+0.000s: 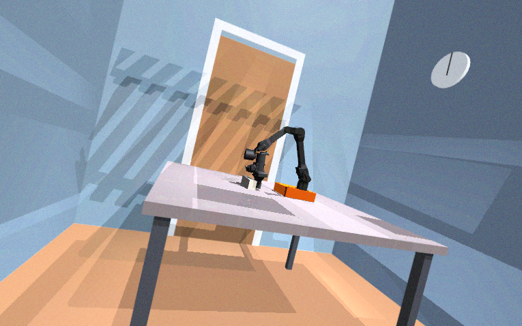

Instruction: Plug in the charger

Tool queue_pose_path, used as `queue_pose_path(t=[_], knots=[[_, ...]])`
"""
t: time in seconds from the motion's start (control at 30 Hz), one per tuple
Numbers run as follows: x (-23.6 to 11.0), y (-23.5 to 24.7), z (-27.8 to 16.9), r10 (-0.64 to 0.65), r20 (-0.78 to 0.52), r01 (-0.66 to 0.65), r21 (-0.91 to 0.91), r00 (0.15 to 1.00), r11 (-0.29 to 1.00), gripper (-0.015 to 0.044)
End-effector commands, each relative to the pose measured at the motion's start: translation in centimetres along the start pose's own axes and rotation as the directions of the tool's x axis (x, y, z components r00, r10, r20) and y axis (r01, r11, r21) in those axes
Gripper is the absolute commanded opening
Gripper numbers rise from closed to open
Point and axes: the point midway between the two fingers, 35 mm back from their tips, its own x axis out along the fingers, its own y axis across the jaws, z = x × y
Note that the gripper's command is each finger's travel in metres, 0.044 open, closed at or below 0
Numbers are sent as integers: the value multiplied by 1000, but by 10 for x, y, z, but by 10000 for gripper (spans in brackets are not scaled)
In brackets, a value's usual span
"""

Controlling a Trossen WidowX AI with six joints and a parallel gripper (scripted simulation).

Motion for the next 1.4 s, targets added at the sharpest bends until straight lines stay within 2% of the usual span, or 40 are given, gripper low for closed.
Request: queue_pose_path(t=[0.0,1.37], knots=[[-1,1,6,3,29,-3,-1,1000,1000,0],[-6,1,7,3,29,-3,-1,1000,1000,0]])
